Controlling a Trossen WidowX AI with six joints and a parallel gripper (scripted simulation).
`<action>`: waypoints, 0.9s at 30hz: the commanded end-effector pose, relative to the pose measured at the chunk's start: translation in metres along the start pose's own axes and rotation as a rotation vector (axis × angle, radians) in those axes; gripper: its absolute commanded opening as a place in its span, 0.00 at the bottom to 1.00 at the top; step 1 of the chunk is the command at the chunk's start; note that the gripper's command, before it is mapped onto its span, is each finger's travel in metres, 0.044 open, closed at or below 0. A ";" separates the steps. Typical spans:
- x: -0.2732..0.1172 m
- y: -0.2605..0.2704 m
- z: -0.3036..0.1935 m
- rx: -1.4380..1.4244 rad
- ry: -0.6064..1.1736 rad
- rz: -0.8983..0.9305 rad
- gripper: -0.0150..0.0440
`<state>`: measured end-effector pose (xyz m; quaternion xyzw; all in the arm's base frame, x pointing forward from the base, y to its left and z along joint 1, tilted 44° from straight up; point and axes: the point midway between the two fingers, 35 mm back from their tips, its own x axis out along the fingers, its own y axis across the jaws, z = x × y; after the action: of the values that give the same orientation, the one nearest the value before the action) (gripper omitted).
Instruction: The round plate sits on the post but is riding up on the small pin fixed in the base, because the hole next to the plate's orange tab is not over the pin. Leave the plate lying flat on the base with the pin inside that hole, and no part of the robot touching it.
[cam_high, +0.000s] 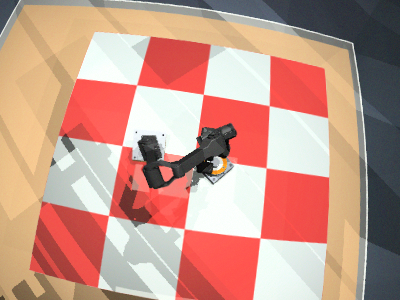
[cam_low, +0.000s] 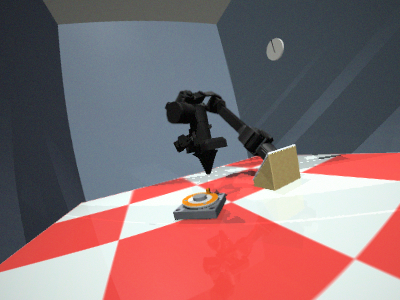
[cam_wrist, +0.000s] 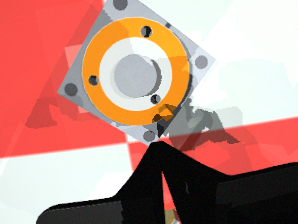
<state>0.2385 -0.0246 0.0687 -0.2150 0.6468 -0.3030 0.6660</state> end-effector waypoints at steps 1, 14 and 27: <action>0.006 -0.003 -0.003 0.010 0.036 -0.020 0.25; 0.051 -0.001 -0.005 0.010 0.035 -0.021 0.25; 0.054 -0.011 -0.003 0.010 0.035 -0.022 0.25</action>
<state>0.2324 -0.0638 0.0331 -0.2105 0.6555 -0.3170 0.6523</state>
